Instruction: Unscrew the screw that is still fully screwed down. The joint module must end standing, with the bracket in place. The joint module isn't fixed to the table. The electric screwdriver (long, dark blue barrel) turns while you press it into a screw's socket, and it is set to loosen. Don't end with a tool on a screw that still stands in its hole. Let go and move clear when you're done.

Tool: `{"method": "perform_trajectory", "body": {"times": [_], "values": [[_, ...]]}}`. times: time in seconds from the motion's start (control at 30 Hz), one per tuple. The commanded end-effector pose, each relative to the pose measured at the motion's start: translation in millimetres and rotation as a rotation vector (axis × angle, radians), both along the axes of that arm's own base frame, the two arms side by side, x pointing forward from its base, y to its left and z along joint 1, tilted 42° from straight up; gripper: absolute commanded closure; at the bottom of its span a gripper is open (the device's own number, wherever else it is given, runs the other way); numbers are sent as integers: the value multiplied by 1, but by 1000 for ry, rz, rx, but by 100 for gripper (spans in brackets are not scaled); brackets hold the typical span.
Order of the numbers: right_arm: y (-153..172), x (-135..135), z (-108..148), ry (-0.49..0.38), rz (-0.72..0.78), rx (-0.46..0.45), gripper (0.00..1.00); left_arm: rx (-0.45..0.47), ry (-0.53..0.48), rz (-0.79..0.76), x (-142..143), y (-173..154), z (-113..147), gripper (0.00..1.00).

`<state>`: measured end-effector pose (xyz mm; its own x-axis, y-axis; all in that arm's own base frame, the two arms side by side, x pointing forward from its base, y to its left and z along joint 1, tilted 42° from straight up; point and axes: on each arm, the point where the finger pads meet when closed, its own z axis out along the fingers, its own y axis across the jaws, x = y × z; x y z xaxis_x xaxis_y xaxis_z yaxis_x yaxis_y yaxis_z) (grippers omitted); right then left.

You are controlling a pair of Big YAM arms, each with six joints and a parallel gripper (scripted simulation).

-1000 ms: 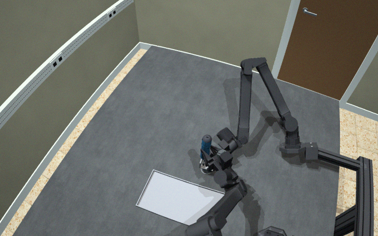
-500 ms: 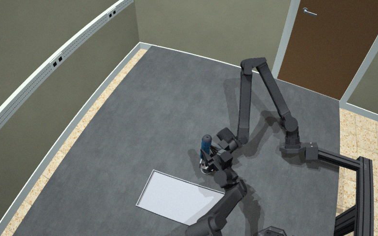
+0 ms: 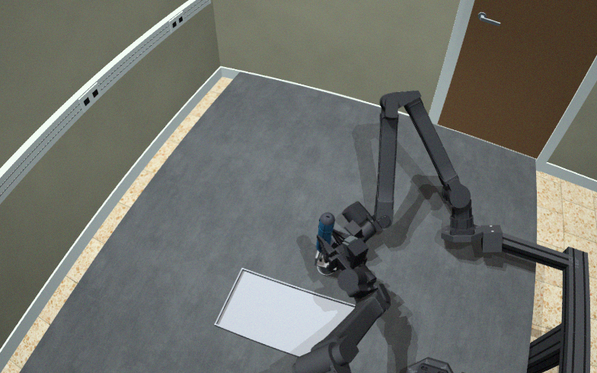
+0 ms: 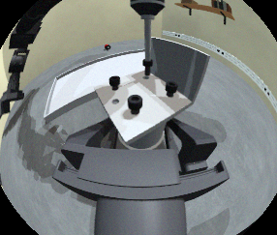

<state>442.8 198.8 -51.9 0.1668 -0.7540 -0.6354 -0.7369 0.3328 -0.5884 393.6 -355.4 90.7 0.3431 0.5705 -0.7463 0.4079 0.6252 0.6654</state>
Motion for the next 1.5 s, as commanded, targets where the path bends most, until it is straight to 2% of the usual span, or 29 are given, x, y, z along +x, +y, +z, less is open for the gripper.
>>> {"method": "perform_trajectory", "body": {"times": [0.0,1.47], "values": [[3,2,4,-12,3,8,41,-46,-49,-44,-1,-29,28,58],[3,2,4,-12,3,8,41,-55,-27,-32,-6,-37,36,58]]}}
